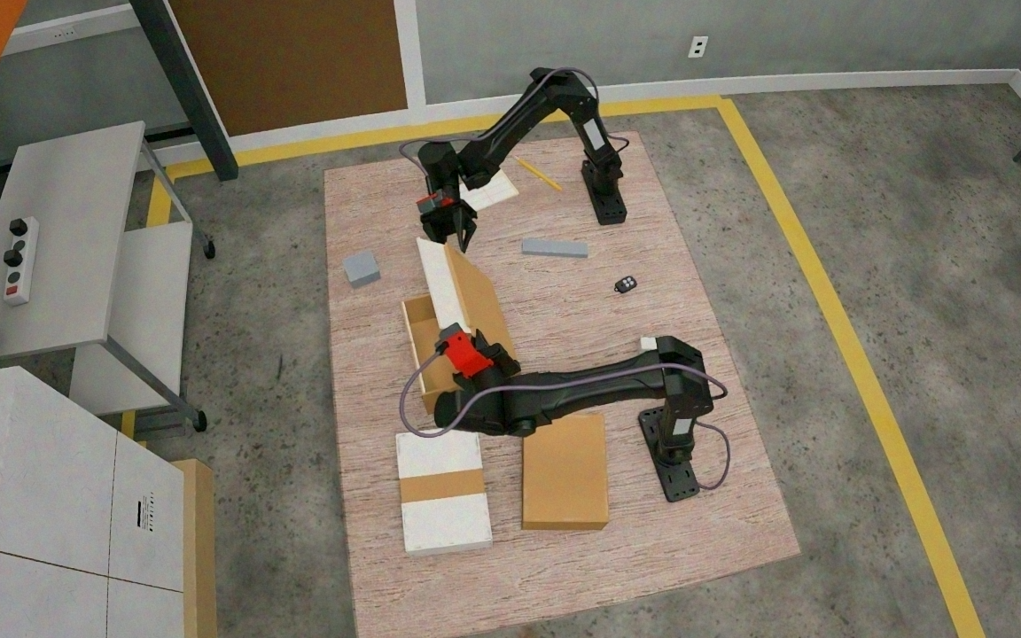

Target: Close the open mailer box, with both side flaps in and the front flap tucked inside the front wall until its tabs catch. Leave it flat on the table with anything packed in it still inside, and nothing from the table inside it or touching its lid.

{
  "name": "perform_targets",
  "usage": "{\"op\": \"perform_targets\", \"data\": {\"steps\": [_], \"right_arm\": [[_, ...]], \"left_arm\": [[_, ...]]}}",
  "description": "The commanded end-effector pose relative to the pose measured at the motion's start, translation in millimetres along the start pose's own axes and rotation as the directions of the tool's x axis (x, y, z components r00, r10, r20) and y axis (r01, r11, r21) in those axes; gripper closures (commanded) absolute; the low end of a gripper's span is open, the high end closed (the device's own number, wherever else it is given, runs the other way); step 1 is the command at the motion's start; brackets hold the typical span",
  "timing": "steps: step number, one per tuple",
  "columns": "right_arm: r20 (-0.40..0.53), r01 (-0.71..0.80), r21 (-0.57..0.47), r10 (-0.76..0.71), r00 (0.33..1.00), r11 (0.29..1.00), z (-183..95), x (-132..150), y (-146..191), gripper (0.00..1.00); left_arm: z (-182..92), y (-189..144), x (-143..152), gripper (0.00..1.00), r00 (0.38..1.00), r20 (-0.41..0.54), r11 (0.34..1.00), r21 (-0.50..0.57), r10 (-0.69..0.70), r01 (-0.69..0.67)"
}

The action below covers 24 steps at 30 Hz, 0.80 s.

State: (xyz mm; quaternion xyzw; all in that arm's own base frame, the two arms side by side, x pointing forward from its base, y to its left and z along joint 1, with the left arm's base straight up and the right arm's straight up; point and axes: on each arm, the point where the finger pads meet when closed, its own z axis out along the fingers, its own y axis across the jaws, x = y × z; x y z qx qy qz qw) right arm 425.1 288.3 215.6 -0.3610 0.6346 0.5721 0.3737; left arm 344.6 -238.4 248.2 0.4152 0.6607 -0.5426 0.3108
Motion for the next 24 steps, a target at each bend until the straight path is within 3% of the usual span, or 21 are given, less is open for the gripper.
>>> {"op": "perform_targets", "data": {"steps": [1, 8, 9, 24], "right_arm": [[0.012, 0.042, -0.007, -0.042, 0.999, 0.999, 14, -12, 3, 0.51], [0.010, 0.042, -0.007, -0.042, 0.999, 0.999, 18, -13, 6, 0.51], [0.008, 0.041, -0.007, -0.041, 0.999, 0.999, 18, -13, 6, 0.99], [0.010, 0.019, 0.009, -0.019, 1.000, 1.000, 8, -11, -1, 0.99]], "left_arm": [[4, -6, 3, 0.99, 1.000, -0.020, 1.000, -0.008, 0.012, -0.012], [4, -6, 3, 0.99, 1.000, -0.020, 1.000, -0.008, 0.012, -0.012], [4, -6, 3, 0.99, 1.000, -0.020, 1.000, -0.008, 0.012, -0.012], [4, -6, 0, 0.99, 1.000, -0.021, 1.000, -0.012, 0.002, -0.002]]}}
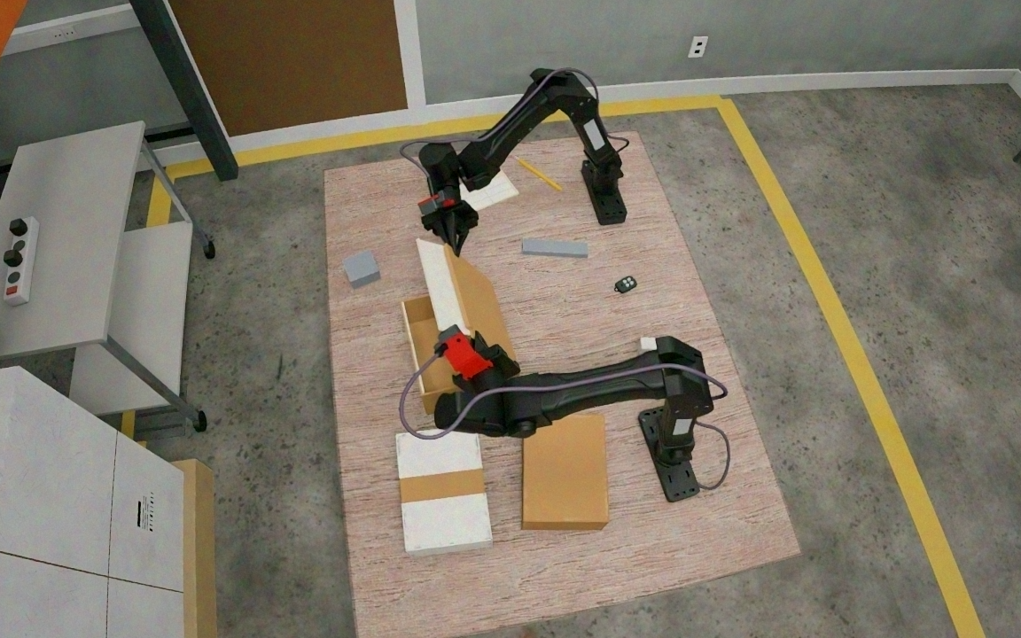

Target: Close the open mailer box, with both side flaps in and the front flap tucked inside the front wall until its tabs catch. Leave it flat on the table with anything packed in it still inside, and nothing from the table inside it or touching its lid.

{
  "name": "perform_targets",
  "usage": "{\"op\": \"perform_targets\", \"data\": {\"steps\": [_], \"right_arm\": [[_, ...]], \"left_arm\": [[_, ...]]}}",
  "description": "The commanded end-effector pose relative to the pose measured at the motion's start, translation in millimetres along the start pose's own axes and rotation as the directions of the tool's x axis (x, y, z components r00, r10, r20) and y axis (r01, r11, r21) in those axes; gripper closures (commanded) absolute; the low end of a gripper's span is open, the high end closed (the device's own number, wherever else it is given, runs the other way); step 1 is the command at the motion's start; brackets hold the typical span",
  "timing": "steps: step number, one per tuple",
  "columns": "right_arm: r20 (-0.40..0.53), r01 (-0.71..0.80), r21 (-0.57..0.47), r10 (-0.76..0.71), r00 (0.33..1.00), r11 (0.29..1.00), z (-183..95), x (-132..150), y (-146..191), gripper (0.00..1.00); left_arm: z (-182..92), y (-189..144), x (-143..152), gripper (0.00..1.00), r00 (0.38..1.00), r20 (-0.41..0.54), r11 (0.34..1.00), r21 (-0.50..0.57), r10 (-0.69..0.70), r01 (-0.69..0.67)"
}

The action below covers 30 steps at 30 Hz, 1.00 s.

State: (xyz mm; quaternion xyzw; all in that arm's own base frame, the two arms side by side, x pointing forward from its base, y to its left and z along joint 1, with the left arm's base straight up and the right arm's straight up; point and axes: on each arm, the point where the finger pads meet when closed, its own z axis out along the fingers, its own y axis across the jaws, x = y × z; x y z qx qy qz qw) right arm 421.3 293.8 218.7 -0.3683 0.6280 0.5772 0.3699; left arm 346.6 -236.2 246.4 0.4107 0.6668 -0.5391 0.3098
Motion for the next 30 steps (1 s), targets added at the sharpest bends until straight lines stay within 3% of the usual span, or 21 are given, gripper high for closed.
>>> {"op": "perform_targets", "data": {"steps": [1, 6, 7, 16, 17, 30], "right_arm": [[0.015, 0.013, 0.032, -0.014, 1.000, 0.999, 3, -10, -6, 0.99], [0.015, 0.013, 0.032, -0.014, 1.000, 0.999, 3, -10, -6, 0.99], [0.014, 0.017, 0.024, -0.018, 1.000, 1.000, 5, -11, -4, 0.99], [0.016, 0.033, 0.024, -0.033, 0.999, 0.999, 5, -12, -4, 0.99], [0.016, 0.033, 0.024, -0.033, 0.999, 0.999, 5, -12, -4, 0.99], [0.016, 0.038, 0.023, -0.039, 0.999, 0.999, 5, -12, -3, 0.99]], "left_arm": [[5, -9, -1, 0.99, 1.000, -0.018, 1.000, 0.001, 0.012, -0.012], [5, -9, -1, 0.99, 1.000, -0.018, 1.000, 0.001, 0.012, -0.012], [3, -8, -1, 0.51, 1.000, -0.014, 1.000, -0.004, 0.009, -0.009], [1, -7, -2, 0.51, 1.000, -0.010, 1.000, -0.005, 0.008, -0.008], [-5, -2, -12, 0.51, 0.999, 0.008, 0.999, -0.006, 0.033, -0.033], [-13, 5, -4, 0.51, 1.000, 0.001, 1.000, -0.002, 0.008, -0.008]]}}
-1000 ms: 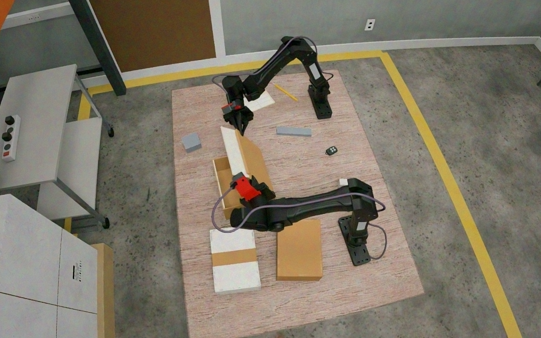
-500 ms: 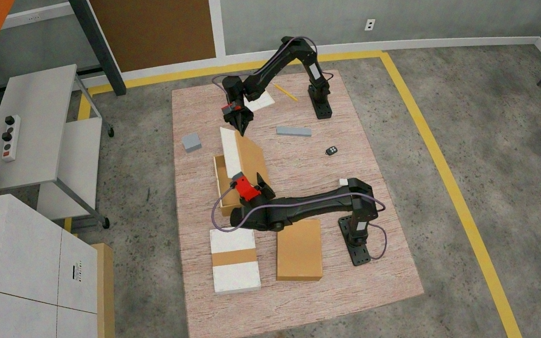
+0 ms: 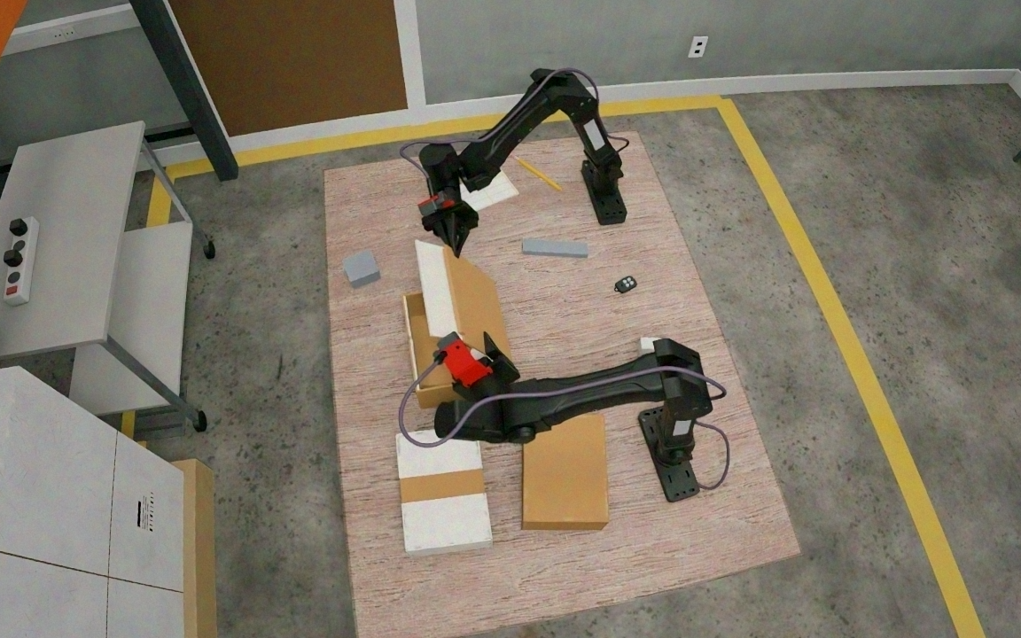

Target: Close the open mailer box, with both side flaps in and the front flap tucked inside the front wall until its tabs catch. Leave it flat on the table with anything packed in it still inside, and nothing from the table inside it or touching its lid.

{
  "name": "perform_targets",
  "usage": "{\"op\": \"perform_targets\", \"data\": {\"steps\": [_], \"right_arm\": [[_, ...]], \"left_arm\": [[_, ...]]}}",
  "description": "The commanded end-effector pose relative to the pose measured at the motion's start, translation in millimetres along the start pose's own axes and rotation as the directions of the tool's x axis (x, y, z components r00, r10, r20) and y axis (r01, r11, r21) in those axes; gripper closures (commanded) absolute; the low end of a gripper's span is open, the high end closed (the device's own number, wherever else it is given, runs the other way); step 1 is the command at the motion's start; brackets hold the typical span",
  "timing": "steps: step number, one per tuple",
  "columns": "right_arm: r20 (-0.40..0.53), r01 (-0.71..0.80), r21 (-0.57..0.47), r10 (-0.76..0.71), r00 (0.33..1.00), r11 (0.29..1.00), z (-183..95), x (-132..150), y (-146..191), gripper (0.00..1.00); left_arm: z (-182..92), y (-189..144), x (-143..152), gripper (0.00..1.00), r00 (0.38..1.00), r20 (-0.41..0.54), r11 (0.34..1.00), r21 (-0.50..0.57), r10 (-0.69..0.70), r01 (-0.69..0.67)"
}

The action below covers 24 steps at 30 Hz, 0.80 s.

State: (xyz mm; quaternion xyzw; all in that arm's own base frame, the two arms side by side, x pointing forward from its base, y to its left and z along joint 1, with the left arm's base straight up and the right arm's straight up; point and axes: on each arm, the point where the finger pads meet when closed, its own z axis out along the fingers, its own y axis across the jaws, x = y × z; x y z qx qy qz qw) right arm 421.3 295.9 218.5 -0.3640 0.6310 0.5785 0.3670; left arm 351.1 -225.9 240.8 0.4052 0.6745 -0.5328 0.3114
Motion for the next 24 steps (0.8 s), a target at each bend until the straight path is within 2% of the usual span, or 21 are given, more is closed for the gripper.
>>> {"op": "perform_targets", "data": {"steps": [1, 24], "right_arm": [[0.016, 0.050, 0.020, -0.051, 0.999, 0.999, 3, -12, -3, 0.99], [0.016, 0.050, 0.020, -0.050, 0.999, 0.999, 3, -12, -4, 0.99]], "left_arm": [[-5, -3, -9, 0.51, 1.000, 0.003, 1.000, 0.020, 0.018, -0.018], [-23, 0, -9, 0.51, 0.999, 0.014, 0.999, 0.025, 0.039, -0.039]]}}
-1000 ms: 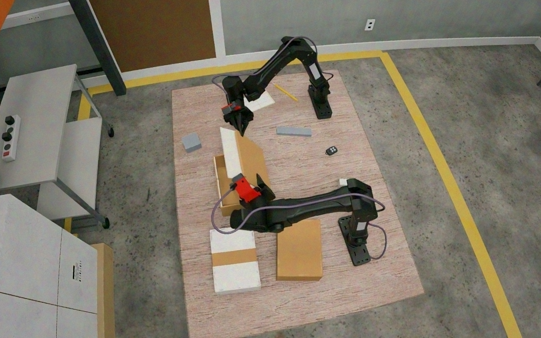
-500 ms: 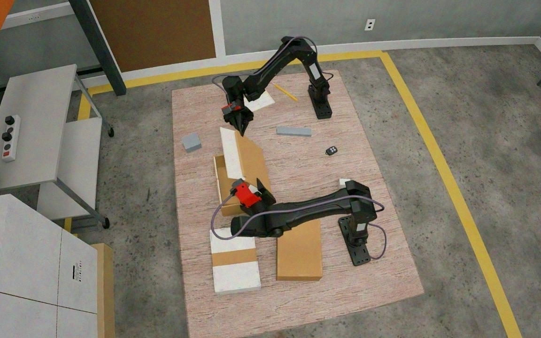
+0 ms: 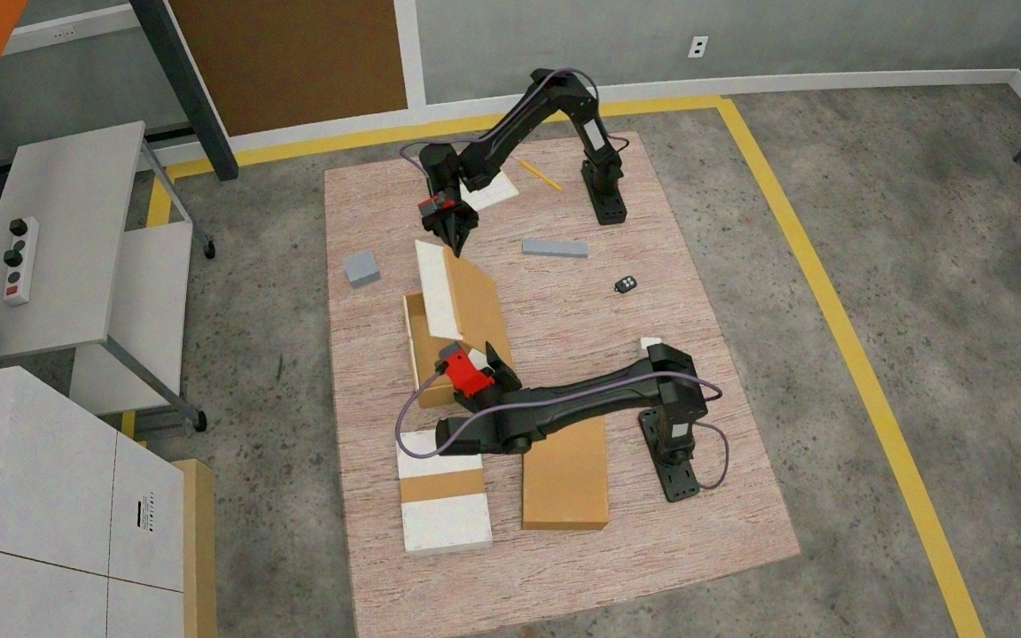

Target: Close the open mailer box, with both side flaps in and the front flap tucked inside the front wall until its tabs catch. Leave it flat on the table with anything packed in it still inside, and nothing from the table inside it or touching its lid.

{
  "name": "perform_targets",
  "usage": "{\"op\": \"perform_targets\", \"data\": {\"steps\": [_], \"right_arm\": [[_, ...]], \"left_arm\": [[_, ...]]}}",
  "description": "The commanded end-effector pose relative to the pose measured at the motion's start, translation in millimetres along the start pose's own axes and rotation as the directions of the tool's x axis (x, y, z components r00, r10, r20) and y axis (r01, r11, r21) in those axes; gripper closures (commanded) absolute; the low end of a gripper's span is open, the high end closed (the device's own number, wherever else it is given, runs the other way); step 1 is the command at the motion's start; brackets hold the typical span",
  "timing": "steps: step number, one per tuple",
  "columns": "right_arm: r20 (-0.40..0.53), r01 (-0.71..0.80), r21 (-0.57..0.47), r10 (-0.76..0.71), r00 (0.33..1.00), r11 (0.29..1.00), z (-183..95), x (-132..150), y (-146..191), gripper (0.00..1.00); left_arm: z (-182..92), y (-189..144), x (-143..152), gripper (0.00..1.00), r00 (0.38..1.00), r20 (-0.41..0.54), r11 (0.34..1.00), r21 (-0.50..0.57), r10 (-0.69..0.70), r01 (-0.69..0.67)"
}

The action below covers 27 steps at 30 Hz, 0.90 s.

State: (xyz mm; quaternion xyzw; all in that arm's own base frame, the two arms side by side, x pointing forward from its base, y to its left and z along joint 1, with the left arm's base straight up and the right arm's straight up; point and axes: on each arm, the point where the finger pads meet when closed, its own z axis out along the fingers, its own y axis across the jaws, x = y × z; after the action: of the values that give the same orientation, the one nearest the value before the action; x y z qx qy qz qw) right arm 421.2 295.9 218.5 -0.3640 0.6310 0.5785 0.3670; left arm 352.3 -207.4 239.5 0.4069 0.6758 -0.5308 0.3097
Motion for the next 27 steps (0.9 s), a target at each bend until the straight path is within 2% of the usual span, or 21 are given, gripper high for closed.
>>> {"op": "perform_targets", "data": {"steps": [1, 27], "right_arm": [[0.016, 0.050, 0.020, -0.050, 0.999, 0.999, 3, -12, -4, 0.99], [0.016, 0.050, 0.020, -0.050, 0.999, 0.999, 3, -12, -4, 0.99]], "left_arm": [[-7, -4, -13, 0.51, 0.999, 0.020, 0.999, 0.026, 0.038, -0.038], [-24, 1, -8, 0.51, 0.999, 0.028, 0.999, 0.029, 0.026, -0.027]]}}
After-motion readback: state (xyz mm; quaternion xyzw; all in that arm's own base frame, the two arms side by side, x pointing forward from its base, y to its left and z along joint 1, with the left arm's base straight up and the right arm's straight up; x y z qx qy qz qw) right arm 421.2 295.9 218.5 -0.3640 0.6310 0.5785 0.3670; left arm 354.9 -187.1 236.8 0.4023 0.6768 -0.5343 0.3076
